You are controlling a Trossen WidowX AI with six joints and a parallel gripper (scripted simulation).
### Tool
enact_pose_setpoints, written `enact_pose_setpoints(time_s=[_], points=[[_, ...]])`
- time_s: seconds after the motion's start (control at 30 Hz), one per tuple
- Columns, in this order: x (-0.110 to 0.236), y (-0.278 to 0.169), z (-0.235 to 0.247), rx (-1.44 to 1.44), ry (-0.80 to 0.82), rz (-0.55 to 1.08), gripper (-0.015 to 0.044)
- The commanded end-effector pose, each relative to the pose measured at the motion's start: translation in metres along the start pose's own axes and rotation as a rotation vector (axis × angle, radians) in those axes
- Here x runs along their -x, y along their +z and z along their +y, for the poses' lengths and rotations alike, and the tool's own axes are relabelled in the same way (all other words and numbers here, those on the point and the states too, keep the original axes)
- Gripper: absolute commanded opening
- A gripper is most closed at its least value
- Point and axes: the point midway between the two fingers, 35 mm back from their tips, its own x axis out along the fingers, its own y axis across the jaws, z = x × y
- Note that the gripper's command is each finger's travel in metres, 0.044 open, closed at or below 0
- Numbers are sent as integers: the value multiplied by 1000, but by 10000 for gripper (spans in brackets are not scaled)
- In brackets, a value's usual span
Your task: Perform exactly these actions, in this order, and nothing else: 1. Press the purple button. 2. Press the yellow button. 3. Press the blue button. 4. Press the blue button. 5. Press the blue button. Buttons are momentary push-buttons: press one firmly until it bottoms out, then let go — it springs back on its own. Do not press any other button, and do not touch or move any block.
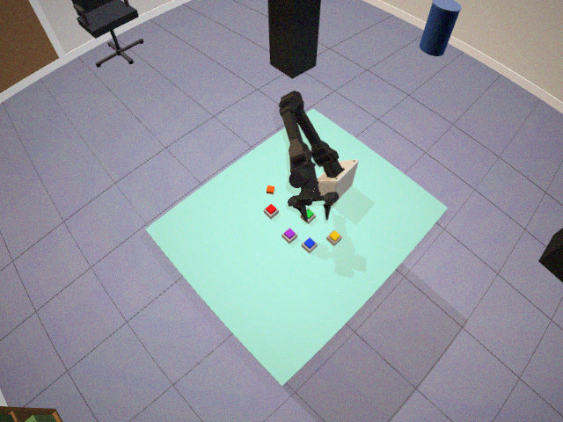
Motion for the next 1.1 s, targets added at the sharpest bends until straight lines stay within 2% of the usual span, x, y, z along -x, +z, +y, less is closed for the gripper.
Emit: enact_pose_setpoints(time_s=[0.0, 0.3, 0.5, 0.67, 0.97, 1.07], points=[[-10, 1, -29, -158, -148, 183, 400], [-16, 8, -101, -419, -575, 496, 400], [-16, 9, -106, -430, -608, 512, 400], [-57, -24, -132, -430, -611, 512, 269], [-59, -26, -133, -430, -611, 513, 32], [-59, -26, -133, -430, -611, 513, 20]])
